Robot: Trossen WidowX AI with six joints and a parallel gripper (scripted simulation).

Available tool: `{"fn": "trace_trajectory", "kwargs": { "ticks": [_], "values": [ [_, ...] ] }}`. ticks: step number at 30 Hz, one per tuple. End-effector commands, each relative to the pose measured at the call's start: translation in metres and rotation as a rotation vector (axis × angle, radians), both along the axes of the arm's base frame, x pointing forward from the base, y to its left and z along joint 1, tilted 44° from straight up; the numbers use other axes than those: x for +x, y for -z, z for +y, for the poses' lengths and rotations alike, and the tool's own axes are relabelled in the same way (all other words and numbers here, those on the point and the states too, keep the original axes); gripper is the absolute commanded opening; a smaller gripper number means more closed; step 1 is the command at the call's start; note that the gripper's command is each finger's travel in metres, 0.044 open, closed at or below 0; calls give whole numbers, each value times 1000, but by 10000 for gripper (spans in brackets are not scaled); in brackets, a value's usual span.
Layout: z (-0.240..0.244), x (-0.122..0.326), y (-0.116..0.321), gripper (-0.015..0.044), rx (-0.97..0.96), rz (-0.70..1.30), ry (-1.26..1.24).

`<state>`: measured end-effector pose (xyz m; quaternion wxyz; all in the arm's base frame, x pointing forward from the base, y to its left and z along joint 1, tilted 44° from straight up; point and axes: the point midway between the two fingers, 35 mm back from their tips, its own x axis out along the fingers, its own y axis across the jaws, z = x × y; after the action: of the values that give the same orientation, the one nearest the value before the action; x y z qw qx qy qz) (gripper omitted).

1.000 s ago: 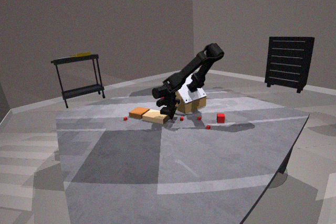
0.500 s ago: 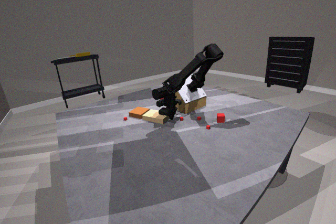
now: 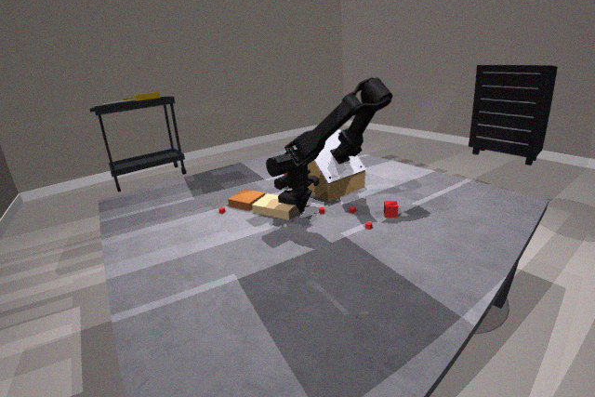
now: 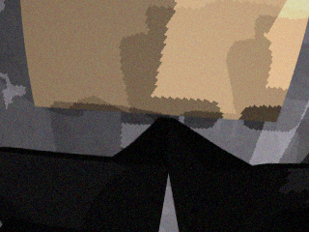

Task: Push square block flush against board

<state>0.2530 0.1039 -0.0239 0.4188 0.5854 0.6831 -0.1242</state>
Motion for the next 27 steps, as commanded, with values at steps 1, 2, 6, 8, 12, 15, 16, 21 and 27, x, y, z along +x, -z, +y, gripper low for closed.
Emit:
{"fn": "trace_trajectory", "kwargs": {
  "ticks": [1,2,6,8,12,15,16,21,27],
  "values": [
    [-2,3,1,0,0,-4,-2],
    [-3,4,2,0,-1,-4,-2],
    [-4,5,3,0,-1,-4,-2],
    [-5,6,4,0,-1,-4,-2],
    [-7,7,6,0,-2,-4,-2],
    [-9,8,7,0,-2,-4,-2],
    [-9,9,7,0,-2,-4,-2],
    [-11,11,10,0,-2,-5,-2],
    [-14,13,12,0,-3,-5,-2]
  ]
}}
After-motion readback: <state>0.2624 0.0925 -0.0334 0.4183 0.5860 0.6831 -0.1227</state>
